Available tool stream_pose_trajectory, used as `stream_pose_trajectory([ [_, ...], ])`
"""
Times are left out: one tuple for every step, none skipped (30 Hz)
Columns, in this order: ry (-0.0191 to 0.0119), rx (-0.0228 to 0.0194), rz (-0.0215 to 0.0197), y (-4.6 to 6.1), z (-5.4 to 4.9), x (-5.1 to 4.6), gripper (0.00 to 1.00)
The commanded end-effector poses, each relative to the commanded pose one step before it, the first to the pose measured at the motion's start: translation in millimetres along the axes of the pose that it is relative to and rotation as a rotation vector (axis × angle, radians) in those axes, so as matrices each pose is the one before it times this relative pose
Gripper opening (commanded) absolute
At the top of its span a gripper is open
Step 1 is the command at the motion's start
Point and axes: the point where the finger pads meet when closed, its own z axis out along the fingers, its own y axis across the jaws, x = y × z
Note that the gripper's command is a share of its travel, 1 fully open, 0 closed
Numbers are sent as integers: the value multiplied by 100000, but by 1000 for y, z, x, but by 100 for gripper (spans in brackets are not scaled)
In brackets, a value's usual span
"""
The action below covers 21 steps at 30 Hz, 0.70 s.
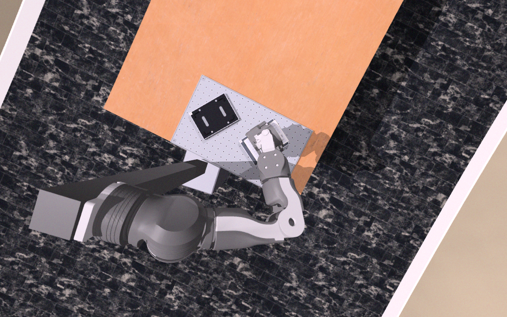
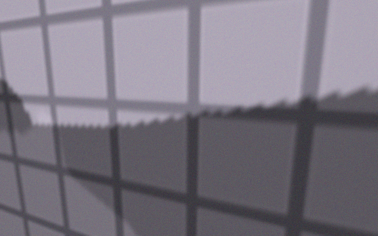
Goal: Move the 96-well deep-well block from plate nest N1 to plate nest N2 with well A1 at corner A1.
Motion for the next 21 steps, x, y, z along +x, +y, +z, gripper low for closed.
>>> stream_pose_trajectory([
  [-28,353,266,-198,-715,-300,0],
  [0,0,0,0,0,0,0],
  [0,0,0,0,0,0,0],
  [0,0,0,0,0,0,0],
  [0,0,0,0,0,0,0],
  [0,0,0,0,0,0,0],
  [0,0,0,0,0,0,0],
  [0,0,0,0,0,0,0],
  [122,-392,1180,7564,350,4306,0],
  [24,70,1371,6898,114,4051,0],
  [24,70,1371,6841,110,4145,0],
  [24,70,1371,6784,106,4239,0],
  [24,70,1371,6725,103,4331,0],
  [0,0,0,0,0,0,0],
  [0,0,0,0,0,0,0],
  [0,0,0,0,0,0,0],
  [0,0,0,0,0,0,0],
  [0,0,0,0,0,0,0],
  [0,0,0,0,0,0,0],
  [0,0,0,0,0,0,0],
  [0,0,0,0,0,0,0],
])
